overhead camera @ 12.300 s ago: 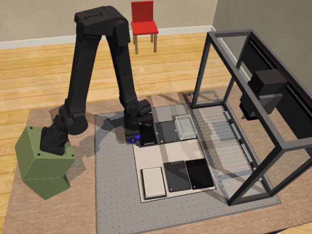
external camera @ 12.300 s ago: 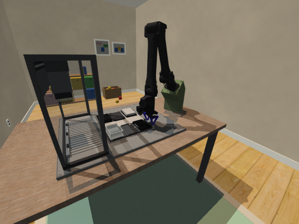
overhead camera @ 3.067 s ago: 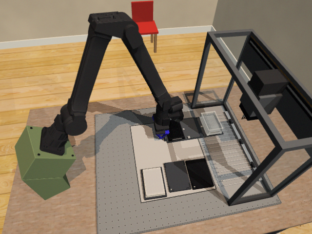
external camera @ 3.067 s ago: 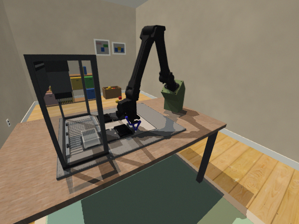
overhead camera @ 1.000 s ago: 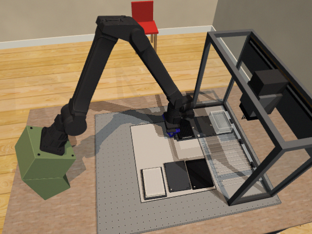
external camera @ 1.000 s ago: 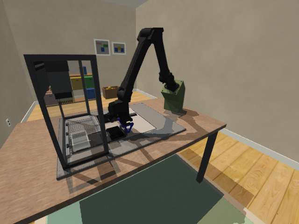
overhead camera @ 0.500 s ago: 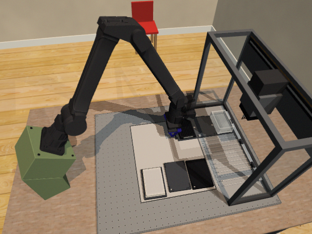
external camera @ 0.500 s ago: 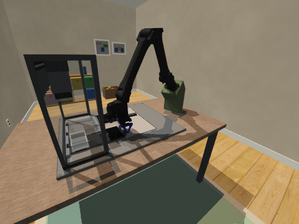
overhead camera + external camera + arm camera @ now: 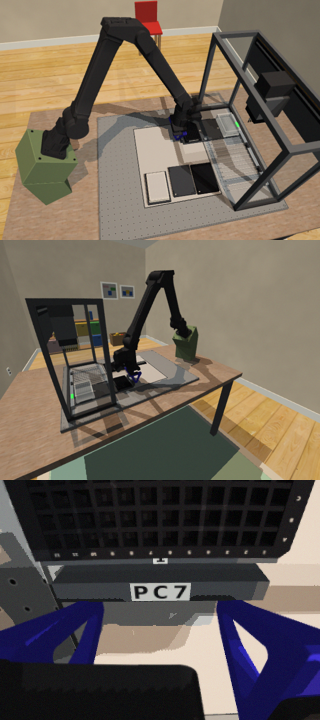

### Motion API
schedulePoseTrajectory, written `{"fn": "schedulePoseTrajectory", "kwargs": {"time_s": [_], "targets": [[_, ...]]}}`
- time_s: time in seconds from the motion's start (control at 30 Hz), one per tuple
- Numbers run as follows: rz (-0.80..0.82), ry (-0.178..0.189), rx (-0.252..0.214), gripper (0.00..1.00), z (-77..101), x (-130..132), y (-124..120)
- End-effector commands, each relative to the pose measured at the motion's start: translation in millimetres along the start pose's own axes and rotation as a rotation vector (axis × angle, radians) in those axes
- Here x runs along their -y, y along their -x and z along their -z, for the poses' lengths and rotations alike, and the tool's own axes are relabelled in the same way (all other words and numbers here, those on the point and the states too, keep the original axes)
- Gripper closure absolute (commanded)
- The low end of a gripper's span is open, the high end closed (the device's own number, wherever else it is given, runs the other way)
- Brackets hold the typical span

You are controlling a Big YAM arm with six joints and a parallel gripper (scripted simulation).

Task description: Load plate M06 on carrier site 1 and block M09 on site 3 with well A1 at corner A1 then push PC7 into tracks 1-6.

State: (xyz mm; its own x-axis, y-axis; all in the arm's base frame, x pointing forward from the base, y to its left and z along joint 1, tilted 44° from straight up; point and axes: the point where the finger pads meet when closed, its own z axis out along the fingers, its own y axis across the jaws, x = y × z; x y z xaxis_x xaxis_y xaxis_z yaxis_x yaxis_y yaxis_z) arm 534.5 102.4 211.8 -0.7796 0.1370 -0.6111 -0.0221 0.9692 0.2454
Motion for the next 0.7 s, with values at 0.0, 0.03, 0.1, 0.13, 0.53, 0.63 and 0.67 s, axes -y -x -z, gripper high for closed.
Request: {"fn": "schedulePoseTrajectory", "kwargs": {"time_s": [0.0, 0.03, 0.1, 0.13, 0.53, 0.63, 0.67], "targets": [[0.019, 0.016, 0.097, 0.2, 16.3, -10.2, 10.7], [0.016, 0.016, 0.097, 0.2, 16.1, -10.1, 9.0], [0.004, 0.011, 0.098, 0.2, 16.1, -5.7, 6.9], [0.003, 0.011, 0.098, 0.2, 15.9, -5.5, 5.2], [0.007, 0.015, 0.096, 0.2, 13.9, -8.0, -12.6], [0.001, 0.006, 0.073, 0.2, 17.1, -4.0, -21.4], [-0.001, 0.005, 0.073, 0.2, 21.3, -2.4, -21.3]]}}
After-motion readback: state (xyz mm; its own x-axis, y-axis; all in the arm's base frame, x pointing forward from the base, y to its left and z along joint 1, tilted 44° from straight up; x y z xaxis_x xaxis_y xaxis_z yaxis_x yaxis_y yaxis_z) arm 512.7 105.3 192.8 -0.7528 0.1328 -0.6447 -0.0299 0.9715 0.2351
